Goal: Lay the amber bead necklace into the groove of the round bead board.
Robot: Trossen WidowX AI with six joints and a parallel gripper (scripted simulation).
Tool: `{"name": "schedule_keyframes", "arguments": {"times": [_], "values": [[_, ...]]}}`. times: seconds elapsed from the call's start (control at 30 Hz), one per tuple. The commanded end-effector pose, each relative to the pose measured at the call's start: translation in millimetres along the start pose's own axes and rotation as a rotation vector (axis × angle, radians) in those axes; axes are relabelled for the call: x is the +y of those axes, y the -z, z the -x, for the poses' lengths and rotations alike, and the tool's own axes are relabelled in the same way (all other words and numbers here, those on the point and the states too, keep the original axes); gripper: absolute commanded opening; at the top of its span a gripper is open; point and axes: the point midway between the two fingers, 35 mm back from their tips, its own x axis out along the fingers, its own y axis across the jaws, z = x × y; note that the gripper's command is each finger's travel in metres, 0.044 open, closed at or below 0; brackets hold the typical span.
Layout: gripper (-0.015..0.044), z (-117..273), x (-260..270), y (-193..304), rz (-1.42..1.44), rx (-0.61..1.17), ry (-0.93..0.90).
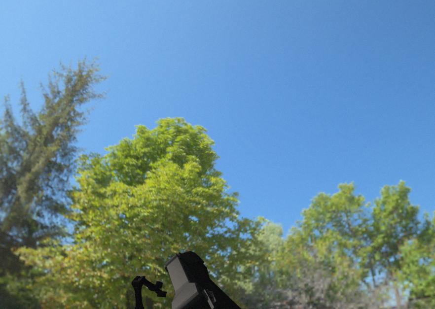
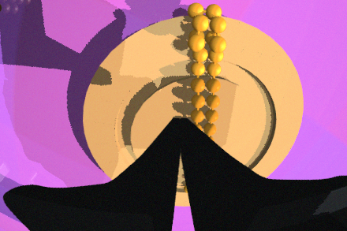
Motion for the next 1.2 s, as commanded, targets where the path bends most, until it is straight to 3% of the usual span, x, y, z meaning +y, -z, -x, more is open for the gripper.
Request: {"name": "schedule_keyframes", "arguments": {"times": [0.0,0.6,1.17], "values": [[0.0,-0.7,2.1,4.1,-0.005,-0.002,-0.004],[0.0,-24.1,2.1,4.3,-0.005,-0.001,-0.003],[0.044,-10.6,1.6,3.1,-0.008,-0.005,-0.004]]}}
